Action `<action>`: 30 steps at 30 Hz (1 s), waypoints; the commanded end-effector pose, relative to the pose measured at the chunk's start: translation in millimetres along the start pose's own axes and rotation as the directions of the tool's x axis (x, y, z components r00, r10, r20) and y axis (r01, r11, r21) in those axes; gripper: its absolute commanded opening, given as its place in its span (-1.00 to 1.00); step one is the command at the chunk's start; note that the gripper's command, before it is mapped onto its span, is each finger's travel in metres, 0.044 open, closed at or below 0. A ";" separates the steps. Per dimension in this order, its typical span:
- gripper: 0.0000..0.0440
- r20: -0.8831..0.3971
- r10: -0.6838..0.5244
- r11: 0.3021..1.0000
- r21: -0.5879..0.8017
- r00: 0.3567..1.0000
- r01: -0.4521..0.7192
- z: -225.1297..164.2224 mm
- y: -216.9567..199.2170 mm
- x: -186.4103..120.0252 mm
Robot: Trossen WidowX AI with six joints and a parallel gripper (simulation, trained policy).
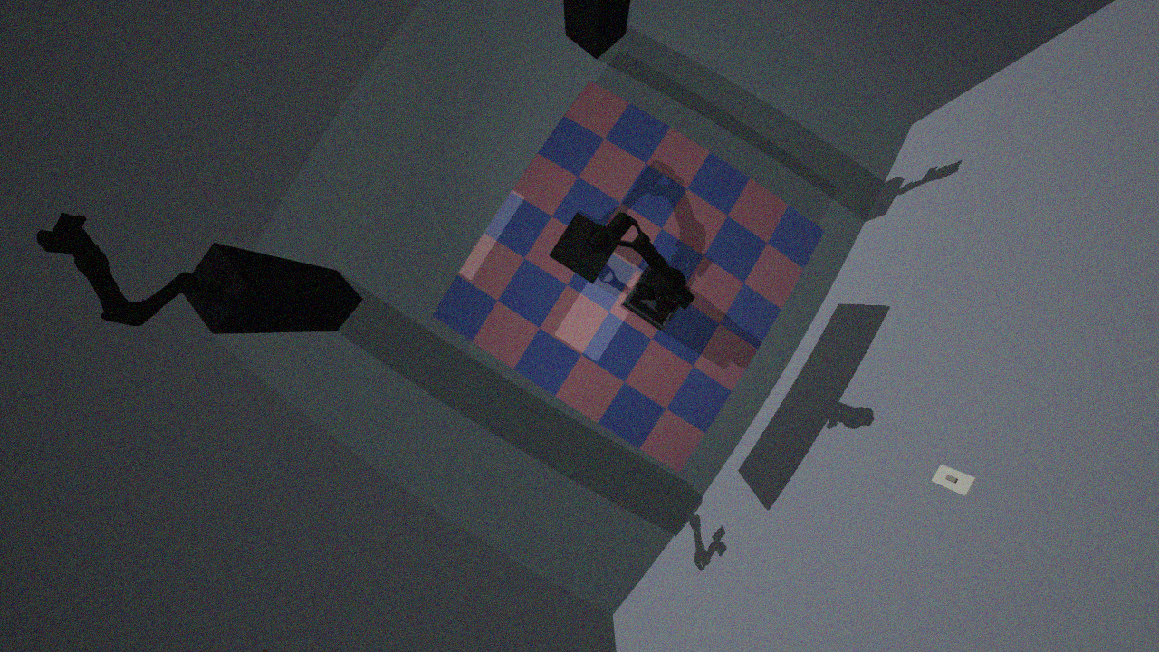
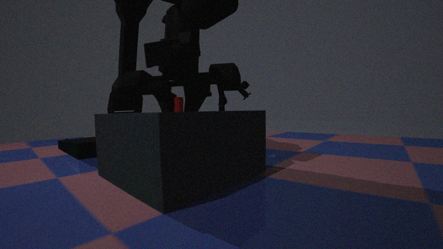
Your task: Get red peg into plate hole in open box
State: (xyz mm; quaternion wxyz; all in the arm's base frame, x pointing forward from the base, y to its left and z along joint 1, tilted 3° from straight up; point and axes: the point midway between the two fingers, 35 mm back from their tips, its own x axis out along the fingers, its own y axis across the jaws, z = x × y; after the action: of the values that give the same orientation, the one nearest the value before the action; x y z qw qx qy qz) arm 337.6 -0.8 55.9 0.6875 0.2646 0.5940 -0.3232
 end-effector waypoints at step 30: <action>1.00 -0.075 0.227 0.968 -0.092 0.971 -0.234 56.0 84.3 -51.2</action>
State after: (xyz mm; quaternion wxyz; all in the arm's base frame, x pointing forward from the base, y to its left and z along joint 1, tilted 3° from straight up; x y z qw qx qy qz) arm 387.6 -7.1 87.4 0.6646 0.2717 0.6432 -0.2658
